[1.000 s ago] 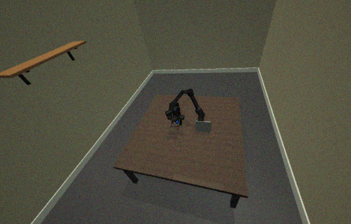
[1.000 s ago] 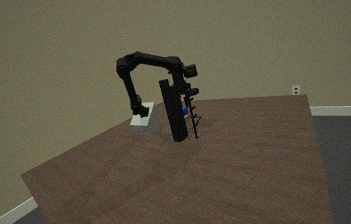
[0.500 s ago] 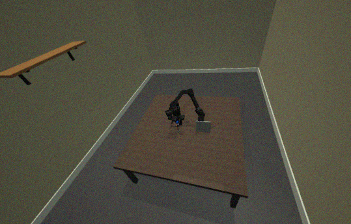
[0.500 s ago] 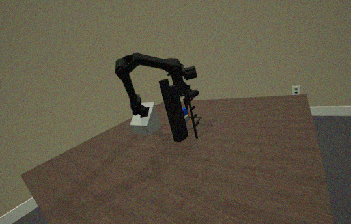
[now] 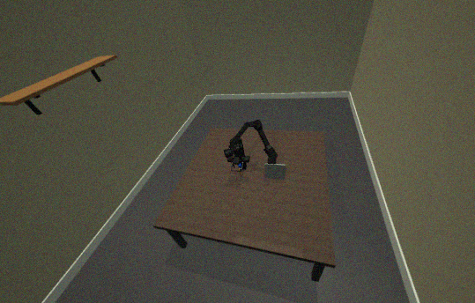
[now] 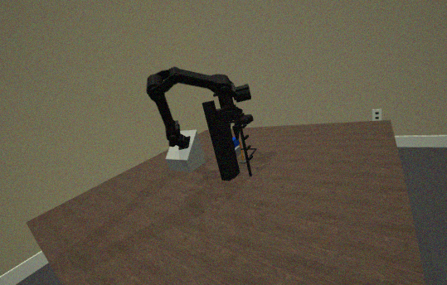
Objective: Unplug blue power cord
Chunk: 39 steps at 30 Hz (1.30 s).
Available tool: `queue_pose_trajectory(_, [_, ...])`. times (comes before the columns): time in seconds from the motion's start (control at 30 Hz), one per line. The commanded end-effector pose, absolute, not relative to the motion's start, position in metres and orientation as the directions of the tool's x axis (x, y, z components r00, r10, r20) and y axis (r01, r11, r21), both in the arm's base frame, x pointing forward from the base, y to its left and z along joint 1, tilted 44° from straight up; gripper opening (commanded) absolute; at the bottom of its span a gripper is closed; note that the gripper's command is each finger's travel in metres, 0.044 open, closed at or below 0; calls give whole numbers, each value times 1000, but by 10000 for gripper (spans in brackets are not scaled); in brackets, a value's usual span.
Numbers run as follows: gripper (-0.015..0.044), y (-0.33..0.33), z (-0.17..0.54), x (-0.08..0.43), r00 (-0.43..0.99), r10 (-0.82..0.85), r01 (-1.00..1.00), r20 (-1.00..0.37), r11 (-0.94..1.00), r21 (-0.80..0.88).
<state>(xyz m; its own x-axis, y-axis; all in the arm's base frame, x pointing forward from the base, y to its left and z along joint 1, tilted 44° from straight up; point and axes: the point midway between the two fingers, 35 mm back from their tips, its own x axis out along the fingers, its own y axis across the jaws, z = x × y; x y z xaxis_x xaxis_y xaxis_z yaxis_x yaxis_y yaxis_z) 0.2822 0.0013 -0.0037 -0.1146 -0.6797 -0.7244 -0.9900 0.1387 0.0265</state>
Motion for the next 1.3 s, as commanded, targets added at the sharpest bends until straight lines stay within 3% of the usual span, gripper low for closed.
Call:
queue_pose_trajectory(0.0, [0, 3, -4, 282, -115, -679, -990, -725, 138, 28])
queue_pose_trajectory(1.27, [0, 51, -41, 287, -111, -677, -991, -728, 133, 28])
